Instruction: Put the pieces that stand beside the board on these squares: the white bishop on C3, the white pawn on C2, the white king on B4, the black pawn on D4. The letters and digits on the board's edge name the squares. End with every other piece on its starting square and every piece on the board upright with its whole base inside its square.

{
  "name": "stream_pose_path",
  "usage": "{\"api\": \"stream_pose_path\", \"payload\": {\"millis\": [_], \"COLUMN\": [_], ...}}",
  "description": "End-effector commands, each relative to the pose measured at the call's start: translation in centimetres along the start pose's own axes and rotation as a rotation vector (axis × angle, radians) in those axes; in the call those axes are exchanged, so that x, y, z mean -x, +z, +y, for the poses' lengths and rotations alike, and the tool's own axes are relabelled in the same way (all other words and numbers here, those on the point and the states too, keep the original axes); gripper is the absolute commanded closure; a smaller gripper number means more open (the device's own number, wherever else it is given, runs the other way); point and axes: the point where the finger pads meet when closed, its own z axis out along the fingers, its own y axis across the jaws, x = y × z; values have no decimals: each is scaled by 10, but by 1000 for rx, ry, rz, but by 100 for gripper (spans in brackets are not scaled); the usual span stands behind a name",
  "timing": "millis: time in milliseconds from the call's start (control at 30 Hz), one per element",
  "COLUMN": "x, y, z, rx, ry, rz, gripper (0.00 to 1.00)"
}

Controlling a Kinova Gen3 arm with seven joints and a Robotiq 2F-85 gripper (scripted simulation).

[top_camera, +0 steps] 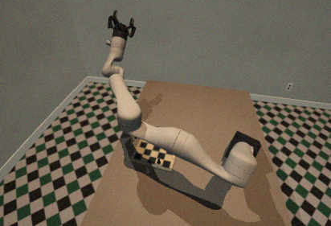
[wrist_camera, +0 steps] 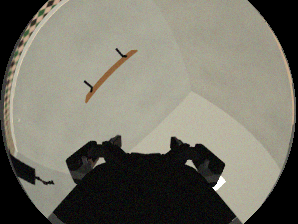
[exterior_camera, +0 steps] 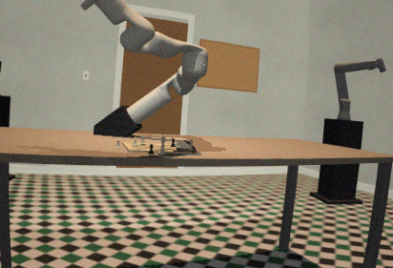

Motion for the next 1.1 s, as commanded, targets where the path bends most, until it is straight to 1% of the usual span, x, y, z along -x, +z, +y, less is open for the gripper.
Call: {"api": "stream_pose_path", "payload": {"millis": [0, 167, 200, 500, 533, 833, 867, 1067], "x": [-2, -2, -5, -5, -8, -8, -10, -10], "y": [-7, -7, -25, -25, -44, -44, -63, -63], "z": [7, 7, 15, 15, 22, 22, 29, 29], "rx": [6, 6, 2, 2, -4, -4, -10, -10], "ry": [6, 6, 60, 60, 115, 115, 171, 171], "rz": [6, 6, 10, 10, 14, 14, 18, 18], "gripper": [0, 0, 0, 0, 0, 0, 0, 0]}}
